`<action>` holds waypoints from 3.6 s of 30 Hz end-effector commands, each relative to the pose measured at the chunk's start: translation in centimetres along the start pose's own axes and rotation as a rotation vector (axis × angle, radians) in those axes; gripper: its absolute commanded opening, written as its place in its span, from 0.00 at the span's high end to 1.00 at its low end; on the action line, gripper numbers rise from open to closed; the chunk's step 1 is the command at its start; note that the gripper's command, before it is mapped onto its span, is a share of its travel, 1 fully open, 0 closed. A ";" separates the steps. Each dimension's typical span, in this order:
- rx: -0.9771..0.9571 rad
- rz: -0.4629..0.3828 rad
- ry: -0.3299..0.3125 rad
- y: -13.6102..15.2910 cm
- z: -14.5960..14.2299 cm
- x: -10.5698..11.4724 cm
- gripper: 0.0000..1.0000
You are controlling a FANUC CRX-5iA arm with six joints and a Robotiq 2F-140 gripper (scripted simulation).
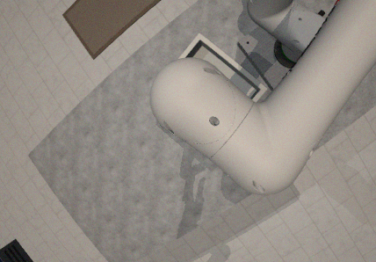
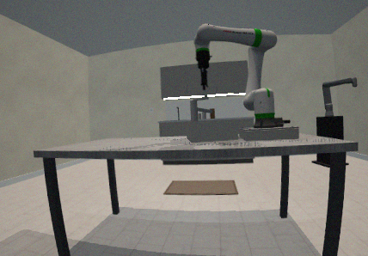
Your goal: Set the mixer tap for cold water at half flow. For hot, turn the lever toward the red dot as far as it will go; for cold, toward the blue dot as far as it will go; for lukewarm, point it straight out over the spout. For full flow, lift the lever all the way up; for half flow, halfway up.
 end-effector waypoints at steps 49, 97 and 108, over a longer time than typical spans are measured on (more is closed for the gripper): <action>0.000 0.000 0.000 0.0 0.0 -1.2 0.58; 0.000 0.000 0.000 0.0 0.0 -4.8 0.58; 0.000 0.000 0.000 0.0 0.0 -4.8 0.58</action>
Point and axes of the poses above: the point where the finger pads meet when closed, its own x axis back along the fingers, its own z axis across the jaws, y = z × x, the point moved 9 cm from there along x, back along the fingers, and after that the axes turned 13 degrees about -x, right-handed, at the moved point
